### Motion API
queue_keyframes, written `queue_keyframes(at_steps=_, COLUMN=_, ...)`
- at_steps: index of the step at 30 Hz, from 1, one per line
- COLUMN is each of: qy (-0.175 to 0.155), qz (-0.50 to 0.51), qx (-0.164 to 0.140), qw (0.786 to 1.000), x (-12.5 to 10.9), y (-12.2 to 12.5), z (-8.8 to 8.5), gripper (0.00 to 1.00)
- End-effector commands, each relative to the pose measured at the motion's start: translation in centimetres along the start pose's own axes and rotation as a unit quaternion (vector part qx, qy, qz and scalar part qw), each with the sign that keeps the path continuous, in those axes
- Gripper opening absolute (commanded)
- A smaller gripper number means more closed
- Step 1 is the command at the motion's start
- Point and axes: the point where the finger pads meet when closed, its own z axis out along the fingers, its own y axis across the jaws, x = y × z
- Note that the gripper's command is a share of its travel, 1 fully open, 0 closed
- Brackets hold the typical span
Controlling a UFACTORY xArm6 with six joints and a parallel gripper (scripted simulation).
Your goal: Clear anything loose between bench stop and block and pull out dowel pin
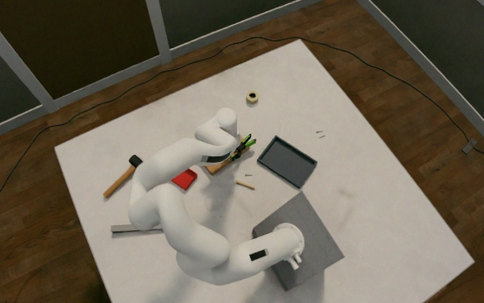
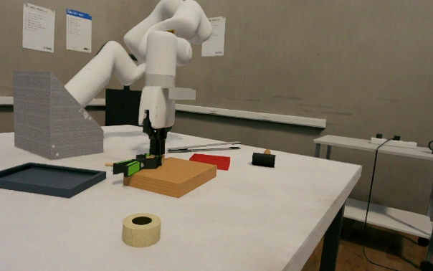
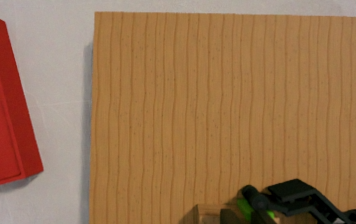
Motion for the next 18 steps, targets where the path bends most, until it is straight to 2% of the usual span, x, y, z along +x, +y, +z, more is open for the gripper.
queue_keyframes(at_steps=1, qy=0.001, qz=-0.001, qx=0.000, qw=1.000, x=0.05, y=0.02, z=-0.05, gripper=0.00)
queue_keyframes(at_steps=18, qy=0.001, qz=-0.006, qx=0.000, qw=1.000, x=0.05, y=0.02, z=-0.05, gripper=0.00)
